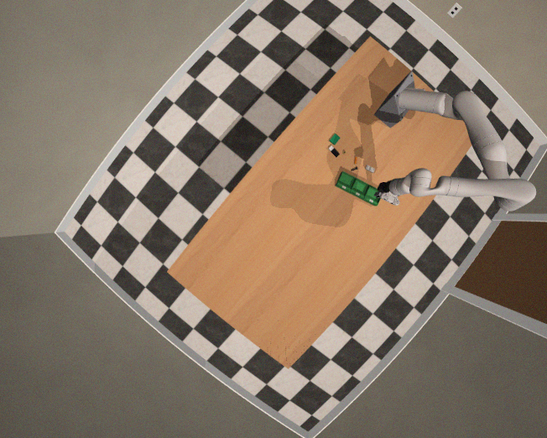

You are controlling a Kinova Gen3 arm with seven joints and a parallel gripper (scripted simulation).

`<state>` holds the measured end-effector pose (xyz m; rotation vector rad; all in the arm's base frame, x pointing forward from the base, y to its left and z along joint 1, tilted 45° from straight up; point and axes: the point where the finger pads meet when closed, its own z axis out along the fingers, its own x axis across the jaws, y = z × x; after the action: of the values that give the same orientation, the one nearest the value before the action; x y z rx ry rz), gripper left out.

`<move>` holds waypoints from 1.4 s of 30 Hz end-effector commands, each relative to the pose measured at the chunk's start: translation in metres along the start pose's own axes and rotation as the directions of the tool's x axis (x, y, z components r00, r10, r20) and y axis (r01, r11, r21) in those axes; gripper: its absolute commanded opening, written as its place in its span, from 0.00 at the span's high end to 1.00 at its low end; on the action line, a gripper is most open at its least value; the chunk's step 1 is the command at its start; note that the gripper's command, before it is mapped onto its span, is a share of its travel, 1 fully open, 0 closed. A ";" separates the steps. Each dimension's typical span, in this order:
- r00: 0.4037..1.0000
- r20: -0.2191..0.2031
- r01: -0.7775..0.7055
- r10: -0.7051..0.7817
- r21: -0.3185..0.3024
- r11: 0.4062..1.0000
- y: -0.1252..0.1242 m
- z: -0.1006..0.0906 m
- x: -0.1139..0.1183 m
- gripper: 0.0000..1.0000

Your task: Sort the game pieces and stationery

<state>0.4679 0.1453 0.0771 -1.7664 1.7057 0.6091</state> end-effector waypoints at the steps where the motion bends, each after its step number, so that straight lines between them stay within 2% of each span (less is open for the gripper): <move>1: 1.000 -0.002 0.001 -0.001 0.014 1.000 -0.004 -0.023 0.000 0.69; 13: 1.000 -0.002 0.001 -0.001 0.014 1.000 -0.003 -0.123 0.000 0.69; 15: 1.000 -0.002 0.001 -0.001 0.014 1.000 -0.003 -0.123 0.000 0.69; 17: 1.000 -0.002 0.001 -0.001 0.014 1.000 -0.003 -0.138 0.000 0.69; 26: 1.000 -0.002 0.001 -0.001 0.014 1.000 -0.003 -0.138 0.000 0.69; 27: 0.999 -0.001 -0.049 0.049 0.014 0.999 0.000 -0.135 0.007 0.25; 30: 0.980 0.001 -0.197 0.197 0.014 0.980 0.009 -0.125 0.029 0.25; 32: 0.980 0.001 -0.197 0.197 0.014 0.980 0.009 -0.125 0.029 0.25; 34: 0.956 0.002 -0.294 0.294 0.014 0.956 0.014 -0.119 0.043 0.25; 38: 0.878 0.005 -0.478 0.478 0.013 0.878 0.026 -0.107 0.072 0.25; 42: 0.766 0.007 -0.643 0.643 0.012 0.766 0.037 -0.094 0.101 0.25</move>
<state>0.4395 0.0162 0.0959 -1.2012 2.2410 0.8280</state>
